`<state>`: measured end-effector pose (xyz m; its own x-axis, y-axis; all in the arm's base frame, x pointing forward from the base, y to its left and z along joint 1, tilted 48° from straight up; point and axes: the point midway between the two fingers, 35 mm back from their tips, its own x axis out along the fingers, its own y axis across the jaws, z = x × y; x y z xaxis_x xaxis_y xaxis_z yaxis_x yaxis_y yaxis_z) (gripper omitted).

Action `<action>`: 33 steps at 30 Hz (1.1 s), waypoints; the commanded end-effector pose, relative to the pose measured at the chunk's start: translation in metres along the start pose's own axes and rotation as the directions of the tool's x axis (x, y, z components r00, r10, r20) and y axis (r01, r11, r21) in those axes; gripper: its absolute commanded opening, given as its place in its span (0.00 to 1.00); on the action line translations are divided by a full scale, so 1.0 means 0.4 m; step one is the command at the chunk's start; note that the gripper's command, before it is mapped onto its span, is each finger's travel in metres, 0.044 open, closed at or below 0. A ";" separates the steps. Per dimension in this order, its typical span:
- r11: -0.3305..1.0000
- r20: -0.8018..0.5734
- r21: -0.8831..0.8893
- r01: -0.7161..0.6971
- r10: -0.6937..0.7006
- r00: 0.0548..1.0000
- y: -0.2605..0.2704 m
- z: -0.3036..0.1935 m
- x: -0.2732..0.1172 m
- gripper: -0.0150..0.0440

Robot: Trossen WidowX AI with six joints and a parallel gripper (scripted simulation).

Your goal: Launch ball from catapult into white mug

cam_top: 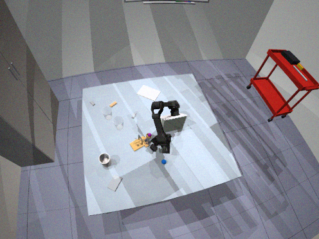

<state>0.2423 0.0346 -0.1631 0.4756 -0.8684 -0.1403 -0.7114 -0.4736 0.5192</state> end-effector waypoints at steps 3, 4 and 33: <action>1.000 -0.007 -0.011 -0.004 0.004 1.000 0.010 0.019 0.020 0.25; 1.000 -0.008 -0.011 -0.005 0.005 1.000 0.011 0.022 0.023 0.25; 0.999 0.023 0.039 0.018 -0.019 1.000 -0.080 -0.059 -0.229 0.43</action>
<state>0.2300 0.1365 -0.1442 0.4928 -0.8548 -0.1625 -0.7072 -0.5023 0.4975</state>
